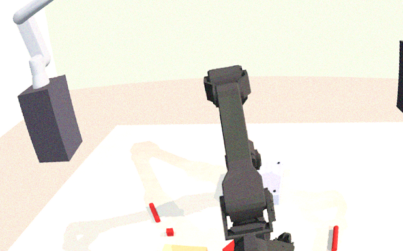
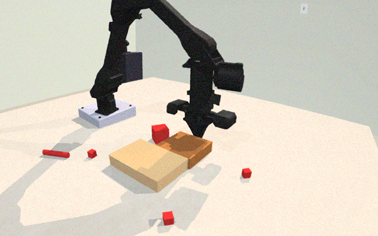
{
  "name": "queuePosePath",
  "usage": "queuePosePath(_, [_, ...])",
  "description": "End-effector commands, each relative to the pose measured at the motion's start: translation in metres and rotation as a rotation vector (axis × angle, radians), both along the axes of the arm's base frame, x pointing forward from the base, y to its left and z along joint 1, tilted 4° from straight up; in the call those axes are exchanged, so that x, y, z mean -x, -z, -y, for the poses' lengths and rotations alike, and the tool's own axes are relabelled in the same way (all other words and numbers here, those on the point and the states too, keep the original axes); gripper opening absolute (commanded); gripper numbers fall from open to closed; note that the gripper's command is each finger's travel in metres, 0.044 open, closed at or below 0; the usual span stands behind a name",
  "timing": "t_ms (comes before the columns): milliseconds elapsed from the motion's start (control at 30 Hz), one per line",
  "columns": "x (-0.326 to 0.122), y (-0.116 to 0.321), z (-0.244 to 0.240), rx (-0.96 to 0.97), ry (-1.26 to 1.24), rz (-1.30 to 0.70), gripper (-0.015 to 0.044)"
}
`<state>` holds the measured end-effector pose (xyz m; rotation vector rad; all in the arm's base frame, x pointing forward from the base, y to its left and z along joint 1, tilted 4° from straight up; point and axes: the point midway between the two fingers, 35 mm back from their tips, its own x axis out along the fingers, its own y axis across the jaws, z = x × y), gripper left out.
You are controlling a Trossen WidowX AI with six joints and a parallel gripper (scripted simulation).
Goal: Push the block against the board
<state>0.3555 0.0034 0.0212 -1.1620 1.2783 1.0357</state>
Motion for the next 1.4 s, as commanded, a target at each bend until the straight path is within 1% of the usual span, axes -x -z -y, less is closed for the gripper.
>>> queuePosePath(0, [-0.002,0.001,-0.007,0.005,0.000,-0.002,0.0000])
queuePosePath(800, [-0.008,0.003,-0.044,0.002,0.000,-0.001,0.0000])
queuePosePath(867, [-0.006,-0.009,-0.040,-0.002,-0.001,-0.005,0.0000])
queuePosePath(967, [-0.003,-0.049,-0.043,0.002,0.000,-0.002,0.0000])
queuePosePath(1200, [-0.006,-0.050,-0.043,-0.006,0.002,0.013,0.0000])
queuePosePath(1367, [-0.014,-0.052,-0.032,-0.011,0.149,0.020,0.0000])
